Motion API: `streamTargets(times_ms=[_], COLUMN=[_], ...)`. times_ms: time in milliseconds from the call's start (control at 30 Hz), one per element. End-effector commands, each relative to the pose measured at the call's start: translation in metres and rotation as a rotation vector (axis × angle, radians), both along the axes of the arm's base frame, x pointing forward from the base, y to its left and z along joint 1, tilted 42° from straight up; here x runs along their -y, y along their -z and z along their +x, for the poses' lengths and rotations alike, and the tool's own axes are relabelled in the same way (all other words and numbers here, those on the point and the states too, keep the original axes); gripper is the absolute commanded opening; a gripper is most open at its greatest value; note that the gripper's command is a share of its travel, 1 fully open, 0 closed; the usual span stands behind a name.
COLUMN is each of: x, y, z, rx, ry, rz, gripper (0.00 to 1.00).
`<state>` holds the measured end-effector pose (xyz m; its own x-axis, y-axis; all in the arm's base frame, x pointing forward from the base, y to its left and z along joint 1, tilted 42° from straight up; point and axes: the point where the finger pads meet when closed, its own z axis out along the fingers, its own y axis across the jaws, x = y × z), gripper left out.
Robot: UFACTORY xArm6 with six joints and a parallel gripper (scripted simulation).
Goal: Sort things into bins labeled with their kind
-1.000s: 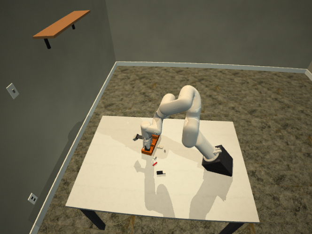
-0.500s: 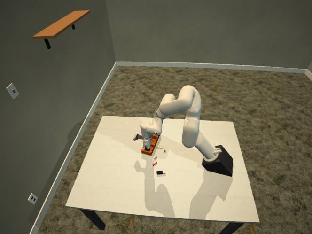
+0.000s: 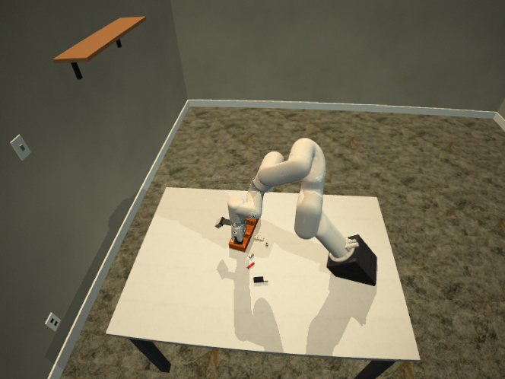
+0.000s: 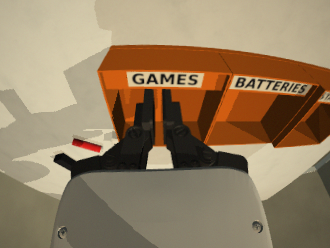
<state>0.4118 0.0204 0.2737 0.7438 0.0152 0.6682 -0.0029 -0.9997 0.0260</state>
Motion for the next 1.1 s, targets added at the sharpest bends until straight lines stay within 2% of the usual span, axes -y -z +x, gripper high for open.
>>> streamTargets(times_ms=[0, 900, 1067], x=[0.0, -0.001, -0.001], y=[-0.001, -0.022, -0.037], z=[0.0, -0.018, -0.032], rx=[0.003, 0.003, 0.003], ry=[0.0, 0.0, 0.0], rz=[0.0, 0.0, 0.0], gripper=[0.07, 0.07, 0.07])
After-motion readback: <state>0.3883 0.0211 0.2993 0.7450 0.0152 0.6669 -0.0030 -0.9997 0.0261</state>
